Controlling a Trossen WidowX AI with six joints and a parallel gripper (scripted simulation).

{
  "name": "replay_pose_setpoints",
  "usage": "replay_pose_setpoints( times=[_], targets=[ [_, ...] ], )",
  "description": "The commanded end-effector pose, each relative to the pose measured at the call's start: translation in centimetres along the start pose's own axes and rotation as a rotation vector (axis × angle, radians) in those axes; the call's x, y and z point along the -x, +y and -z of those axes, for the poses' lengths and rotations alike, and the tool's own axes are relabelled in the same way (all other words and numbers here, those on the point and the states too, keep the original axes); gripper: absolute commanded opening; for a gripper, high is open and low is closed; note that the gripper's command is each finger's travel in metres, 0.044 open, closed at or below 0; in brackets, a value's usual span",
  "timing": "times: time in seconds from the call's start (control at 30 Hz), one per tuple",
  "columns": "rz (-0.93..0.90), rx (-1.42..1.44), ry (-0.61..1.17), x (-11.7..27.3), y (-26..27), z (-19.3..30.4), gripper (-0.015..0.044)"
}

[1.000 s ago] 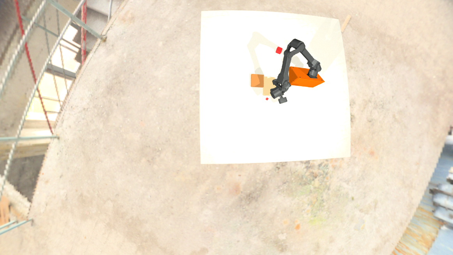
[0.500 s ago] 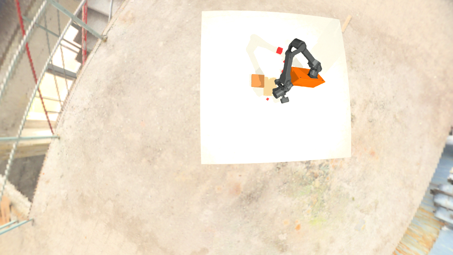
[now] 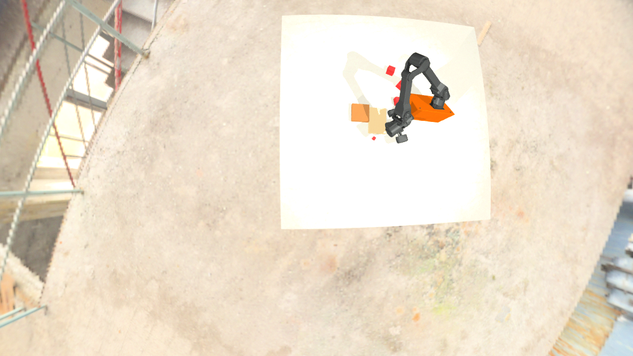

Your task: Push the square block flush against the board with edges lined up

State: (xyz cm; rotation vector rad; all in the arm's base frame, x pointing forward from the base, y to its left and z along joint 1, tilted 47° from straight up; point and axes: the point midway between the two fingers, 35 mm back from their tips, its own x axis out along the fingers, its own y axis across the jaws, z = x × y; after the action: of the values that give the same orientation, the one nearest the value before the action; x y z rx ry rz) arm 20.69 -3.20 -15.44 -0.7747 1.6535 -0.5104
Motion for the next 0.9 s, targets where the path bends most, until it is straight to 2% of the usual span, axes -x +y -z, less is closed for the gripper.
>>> replay_pose_setpoints(
  times=[0.0,0.1,0.2,0.27,0.53,0.87],
  targets=[
    [-0.004,-0.005,-0.005,0.1,0.1,0.7,0.0],
    [-0.001,0.0,0.0,0.3,0.0,0.4,0.0],
    [-0.007,-0.004,-0.005,4.4,0.1,0.4,0.0],
    [-0.007,-0.005,-0.005,5.7,0.0,0.6,0.0],
    [-0.007,-0.009,-0.01,5.3,-0.1,-0.1,0.0],
    [-0.043,-0.162,-0.019,6.3,-3.8,-10.5,0.0]
  ],
)
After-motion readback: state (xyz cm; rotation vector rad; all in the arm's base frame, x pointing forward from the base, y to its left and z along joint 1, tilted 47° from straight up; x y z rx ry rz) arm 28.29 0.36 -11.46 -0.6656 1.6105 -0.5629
